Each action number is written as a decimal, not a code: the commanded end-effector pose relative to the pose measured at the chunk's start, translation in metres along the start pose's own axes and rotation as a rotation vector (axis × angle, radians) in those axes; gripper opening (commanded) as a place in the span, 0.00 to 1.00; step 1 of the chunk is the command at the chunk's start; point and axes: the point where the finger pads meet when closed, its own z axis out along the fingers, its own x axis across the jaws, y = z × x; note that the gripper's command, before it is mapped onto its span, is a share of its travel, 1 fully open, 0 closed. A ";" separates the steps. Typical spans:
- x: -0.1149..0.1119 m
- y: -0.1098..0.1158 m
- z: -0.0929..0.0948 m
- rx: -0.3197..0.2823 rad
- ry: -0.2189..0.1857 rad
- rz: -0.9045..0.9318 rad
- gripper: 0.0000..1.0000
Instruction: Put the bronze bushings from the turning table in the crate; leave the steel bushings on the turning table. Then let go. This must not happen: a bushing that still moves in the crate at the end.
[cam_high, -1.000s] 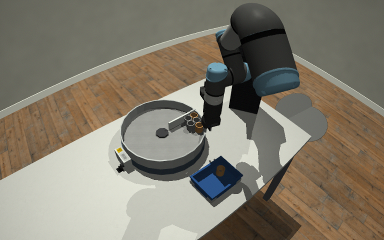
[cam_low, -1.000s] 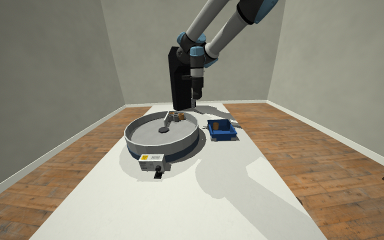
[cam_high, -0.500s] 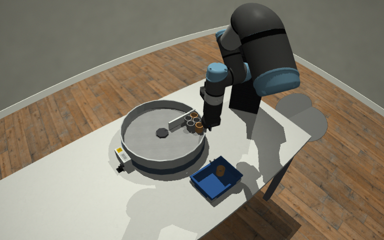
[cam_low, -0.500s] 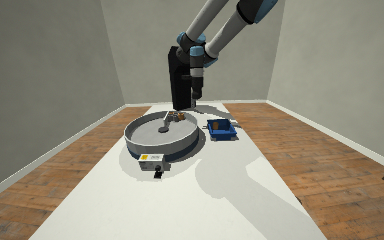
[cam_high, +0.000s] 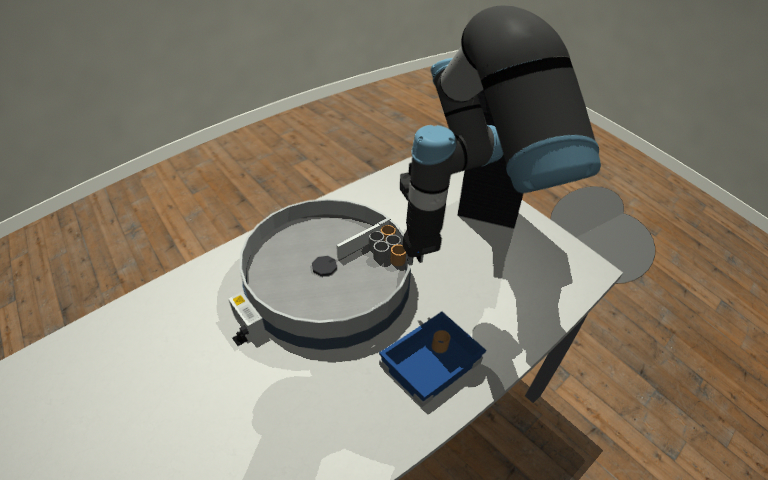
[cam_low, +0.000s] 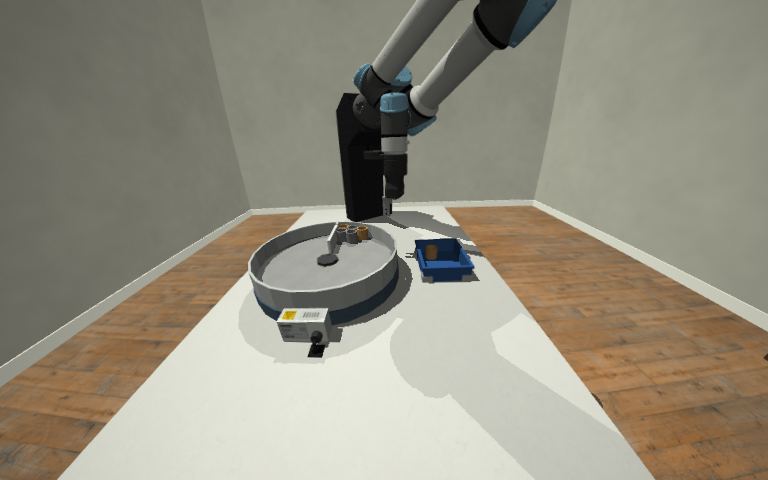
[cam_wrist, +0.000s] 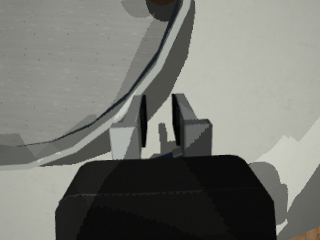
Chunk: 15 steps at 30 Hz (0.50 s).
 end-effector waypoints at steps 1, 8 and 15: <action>-0.001 -0.010 0.001 -0.001 0.000 -0.033 0.45; -0.002 -0.048 0.006 -0.005 0.001 -0.162 0.45; -0.002 -0.048 0.006 -0.005 0.001 -0.162 0.45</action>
